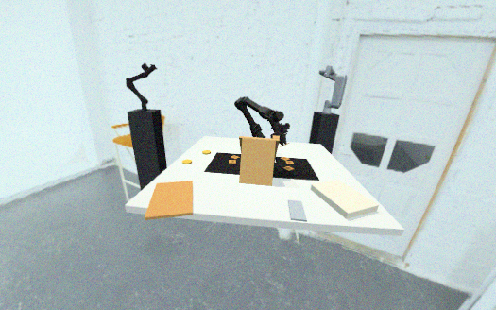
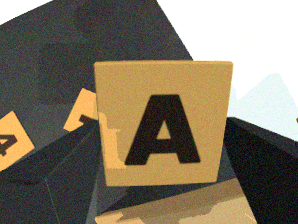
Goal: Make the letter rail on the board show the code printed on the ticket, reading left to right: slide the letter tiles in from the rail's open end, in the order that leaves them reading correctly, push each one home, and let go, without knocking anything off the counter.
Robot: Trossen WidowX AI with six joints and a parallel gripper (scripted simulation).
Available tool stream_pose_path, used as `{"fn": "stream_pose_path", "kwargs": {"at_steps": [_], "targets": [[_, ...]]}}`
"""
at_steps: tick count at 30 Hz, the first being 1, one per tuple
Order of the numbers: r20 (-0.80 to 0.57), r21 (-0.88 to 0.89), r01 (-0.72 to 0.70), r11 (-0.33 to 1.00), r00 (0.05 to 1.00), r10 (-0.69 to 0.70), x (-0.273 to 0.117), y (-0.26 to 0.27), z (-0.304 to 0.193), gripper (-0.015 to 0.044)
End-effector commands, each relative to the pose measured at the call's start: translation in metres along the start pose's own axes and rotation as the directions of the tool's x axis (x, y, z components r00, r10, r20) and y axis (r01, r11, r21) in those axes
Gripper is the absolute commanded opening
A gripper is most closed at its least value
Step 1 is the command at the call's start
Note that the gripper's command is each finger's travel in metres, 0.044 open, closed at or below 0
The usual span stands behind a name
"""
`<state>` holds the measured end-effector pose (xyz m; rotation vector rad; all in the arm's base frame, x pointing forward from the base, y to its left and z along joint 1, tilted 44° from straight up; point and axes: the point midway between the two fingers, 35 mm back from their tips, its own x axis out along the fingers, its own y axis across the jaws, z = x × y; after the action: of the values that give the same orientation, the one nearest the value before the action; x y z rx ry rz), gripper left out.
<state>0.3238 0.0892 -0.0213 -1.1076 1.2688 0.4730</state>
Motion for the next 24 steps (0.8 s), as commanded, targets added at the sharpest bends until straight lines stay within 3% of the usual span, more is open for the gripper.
{"fn": "stream_pose_path", "kwargs": {"at_steps": [1, 12, 24], "targets": [[0.065, 0.067, 0.025, 0.997, 0.997, -0.029, -0.015, -0.016, 0.004, 0.0], [0.199, 0.173, 0.099, 0.98, 0.971, -0.133, -0.053, -0.05, 0.012, 0.0], [0.22, 0.35, 0.184, 0.919, 0.937, -0.271, -0.089, -0.105, -0.034, 0.0]]}}
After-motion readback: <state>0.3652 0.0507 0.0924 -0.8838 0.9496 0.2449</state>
